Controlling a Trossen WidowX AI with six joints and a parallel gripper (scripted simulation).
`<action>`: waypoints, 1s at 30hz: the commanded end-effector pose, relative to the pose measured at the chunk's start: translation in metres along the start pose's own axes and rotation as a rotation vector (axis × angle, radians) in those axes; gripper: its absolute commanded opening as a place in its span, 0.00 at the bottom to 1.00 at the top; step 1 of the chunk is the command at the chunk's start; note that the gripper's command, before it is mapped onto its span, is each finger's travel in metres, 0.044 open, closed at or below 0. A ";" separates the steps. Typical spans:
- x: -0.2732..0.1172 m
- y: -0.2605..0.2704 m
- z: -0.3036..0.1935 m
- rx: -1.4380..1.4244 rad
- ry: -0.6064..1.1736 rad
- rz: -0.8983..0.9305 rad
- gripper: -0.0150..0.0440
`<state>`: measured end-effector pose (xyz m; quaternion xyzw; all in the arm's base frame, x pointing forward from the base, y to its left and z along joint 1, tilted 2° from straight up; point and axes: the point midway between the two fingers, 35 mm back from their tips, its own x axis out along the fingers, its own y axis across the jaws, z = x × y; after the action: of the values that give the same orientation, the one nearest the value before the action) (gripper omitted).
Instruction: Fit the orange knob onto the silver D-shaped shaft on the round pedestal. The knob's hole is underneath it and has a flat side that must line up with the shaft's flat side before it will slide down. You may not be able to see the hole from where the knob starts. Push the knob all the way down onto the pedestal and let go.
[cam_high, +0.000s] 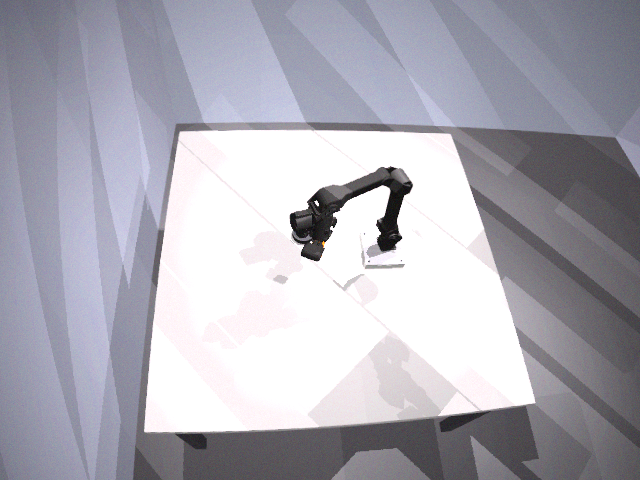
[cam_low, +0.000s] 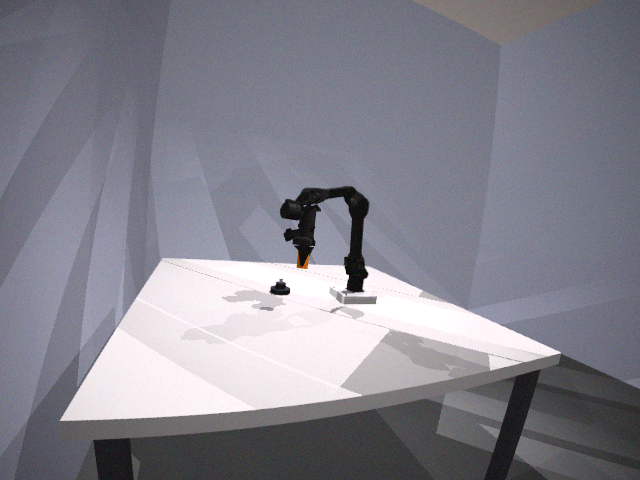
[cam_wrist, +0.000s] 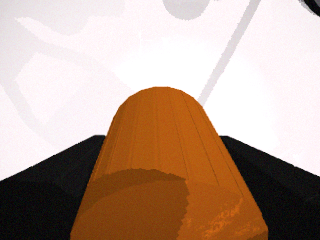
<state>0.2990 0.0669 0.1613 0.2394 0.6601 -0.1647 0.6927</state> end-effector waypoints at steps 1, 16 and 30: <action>-0.008 -0.003 -0.002 -0.005 0.000 0.081 0.25; -0.043 -0.015 -0.006 -0.006 0.001 0.424 0.25; -0.073 -0.025 -0.010 -0.007 0.002 0.726 0.25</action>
<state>0.2743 0.0458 0.2246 0.4422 0.5473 0.0698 0.7071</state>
